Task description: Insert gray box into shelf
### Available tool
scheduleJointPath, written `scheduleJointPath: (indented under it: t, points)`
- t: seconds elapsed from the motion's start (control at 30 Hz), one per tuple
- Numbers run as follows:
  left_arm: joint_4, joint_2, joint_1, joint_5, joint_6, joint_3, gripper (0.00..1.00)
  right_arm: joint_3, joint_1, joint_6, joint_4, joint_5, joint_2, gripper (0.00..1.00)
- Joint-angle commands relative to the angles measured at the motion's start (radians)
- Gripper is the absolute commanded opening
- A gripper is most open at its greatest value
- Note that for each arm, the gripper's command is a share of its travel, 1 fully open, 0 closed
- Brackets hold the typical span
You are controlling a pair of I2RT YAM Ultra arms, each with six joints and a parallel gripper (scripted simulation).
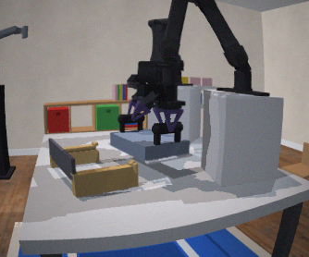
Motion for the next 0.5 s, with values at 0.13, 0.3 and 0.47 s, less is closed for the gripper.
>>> scheduleJointPath:
  t: [0.13,0.3,0.47]
  points:
    - [0.047,-0.056,0.015,-0.013,-0.014,0.041,0.15,0.037,0.011,-0.017,0.056,0.037,-0.046,0.15]
    - [0.026,-0.076,-0.003,-0.014,-0.012,0.013,0.15,0.002,0.017,-0.02,0.036,0.044,-0.068,0.15]
    - [0.028,-0.071,-0.003,-0.011,-0.012,0.006,0.15,0.0,0.007,-0.018,0.036,0.041,-0.066,0.15]
